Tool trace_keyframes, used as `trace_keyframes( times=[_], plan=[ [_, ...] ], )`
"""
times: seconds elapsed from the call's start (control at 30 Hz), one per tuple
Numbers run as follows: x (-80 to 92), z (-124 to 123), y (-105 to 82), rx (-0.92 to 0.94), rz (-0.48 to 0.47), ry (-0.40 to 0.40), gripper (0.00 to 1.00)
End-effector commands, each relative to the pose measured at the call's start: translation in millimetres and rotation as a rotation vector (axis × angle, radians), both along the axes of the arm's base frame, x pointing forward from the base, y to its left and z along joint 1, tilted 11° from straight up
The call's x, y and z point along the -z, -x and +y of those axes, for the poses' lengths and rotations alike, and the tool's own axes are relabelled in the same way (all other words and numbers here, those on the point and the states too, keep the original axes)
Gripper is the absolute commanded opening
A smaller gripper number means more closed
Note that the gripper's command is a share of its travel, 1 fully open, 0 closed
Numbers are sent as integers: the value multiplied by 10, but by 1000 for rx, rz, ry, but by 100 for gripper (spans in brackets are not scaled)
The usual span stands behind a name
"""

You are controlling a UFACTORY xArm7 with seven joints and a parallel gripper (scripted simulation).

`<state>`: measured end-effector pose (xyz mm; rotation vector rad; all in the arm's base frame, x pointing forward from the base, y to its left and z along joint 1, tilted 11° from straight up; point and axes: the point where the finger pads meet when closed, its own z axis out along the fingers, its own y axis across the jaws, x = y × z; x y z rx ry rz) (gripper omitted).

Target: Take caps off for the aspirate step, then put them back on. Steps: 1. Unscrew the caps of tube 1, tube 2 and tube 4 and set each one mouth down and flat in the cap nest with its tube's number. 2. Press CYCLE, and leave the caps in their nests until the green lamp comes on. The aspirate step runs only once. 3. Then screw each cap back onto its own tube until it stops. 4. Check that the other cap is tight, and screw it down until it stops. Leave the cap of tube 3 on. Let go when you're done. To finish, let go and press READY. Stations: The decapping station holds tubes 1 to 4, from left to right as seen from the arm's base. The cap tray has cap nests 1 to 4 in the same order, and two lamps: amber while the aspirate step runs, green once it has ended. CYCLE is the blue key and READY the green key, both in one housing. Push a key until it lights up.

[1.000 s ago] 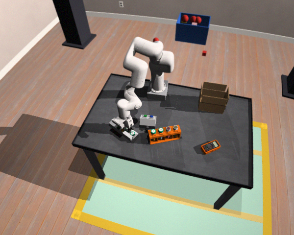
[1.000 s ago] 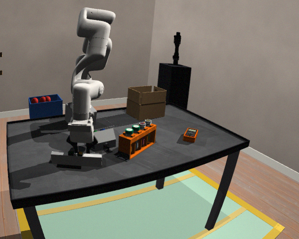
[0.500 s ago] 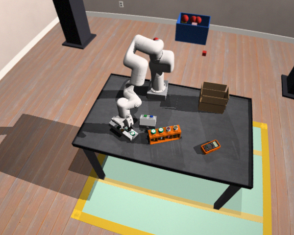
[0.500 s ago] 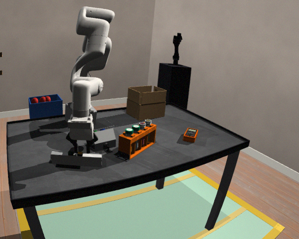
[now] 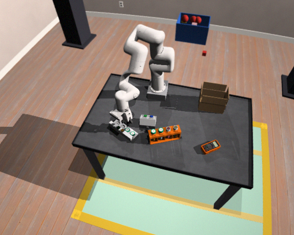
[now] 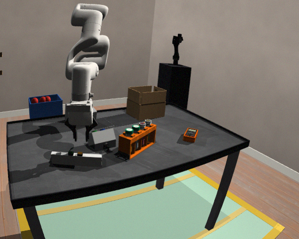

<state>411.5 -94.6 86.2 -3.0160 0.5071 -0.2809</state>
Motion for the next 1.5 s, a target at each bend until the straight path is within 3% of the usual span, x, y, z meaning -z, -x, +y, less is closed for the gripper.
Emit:
trace_keyframes(
  times=[0.0,0.27,0.5,0.63,0.93,1.0,1.07,1.47],
  plan=[
    [-256,7,39,3,7,10,46],
    [-630,-4,109,3,7,10,46],
    [-630,-4,109,3,7,10,46],
    [-643,323,92,304,17,-48,46],
    [-657,686,75,659,29,-120,46],
    [-657,686,75,659,29,-120,46],
    [-663,843,67,813,35,-151,46],
    [-682,1324,44,1284,52,-242,46]
  ],
)
